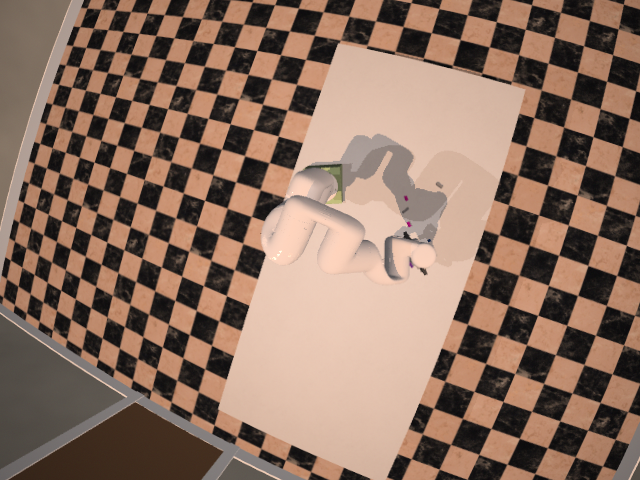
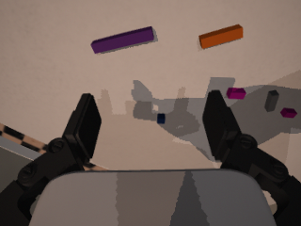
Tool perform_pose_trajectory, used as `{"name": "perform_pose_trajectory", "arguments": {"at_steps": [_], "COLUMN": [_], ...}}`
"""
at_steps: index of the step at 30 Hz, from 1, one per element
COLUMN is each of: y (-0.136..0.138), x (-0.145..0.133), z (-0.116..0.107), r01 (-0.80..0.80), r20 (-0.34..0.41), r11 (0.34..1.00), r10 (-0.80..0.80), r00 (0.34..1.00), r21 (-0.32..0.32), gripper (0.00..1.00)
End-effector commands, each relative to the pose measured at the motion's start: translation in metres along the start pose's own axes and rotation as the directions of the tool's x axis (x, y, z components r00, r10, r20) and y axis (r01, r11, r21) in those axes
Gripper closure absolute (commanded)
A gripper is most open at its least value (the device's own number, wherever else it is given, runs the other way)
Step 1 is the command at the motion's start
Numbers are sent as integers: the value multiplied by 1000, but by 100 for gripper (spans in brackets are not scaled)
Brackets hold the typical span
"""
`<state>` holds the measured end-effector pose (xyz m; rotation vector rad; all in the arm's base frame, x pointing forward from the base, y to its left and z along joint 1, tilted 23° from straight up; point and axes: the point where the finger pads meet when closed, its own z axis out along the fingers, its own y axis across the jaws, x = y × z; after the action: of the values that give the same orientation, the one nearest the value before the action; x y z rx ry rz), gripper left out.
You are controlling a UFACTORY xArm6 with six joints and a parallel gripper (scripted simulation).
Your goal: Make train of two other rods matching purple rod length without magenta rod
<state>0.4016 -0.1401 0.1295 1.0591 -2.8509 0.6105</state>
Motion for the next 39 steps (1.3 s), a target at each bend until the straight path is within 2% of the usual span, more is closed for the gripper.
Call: {"name": "perform_pose_trajectory", "arguments": {"at_steps": [1, 21, 27, 34, 36, 38, 39], "y": [-1, -1, 11, 27, 32, 32, 40], "x": [-1, -2, -34, -66, -75, -75, -88], "z": [-1, -1, -1, -1, -1, -1, -1], "r01": [-1, 8, 233, 452, 510, 510, 589], "r20": [2, 2, 7, 10, 11, 11, 12], "r11": [1000, 1000, 973, 892, 860, 860, 808], "r10": [1, -8, -233, -452, -510, -510, -589], "r00": [1000, 1000, 973, 892, 860, 860, 808], "r21": [3, 3, -2, -3, -3, -3, -3], "gripper": [0, 0, 0, 0, 0, 0, 0]}}
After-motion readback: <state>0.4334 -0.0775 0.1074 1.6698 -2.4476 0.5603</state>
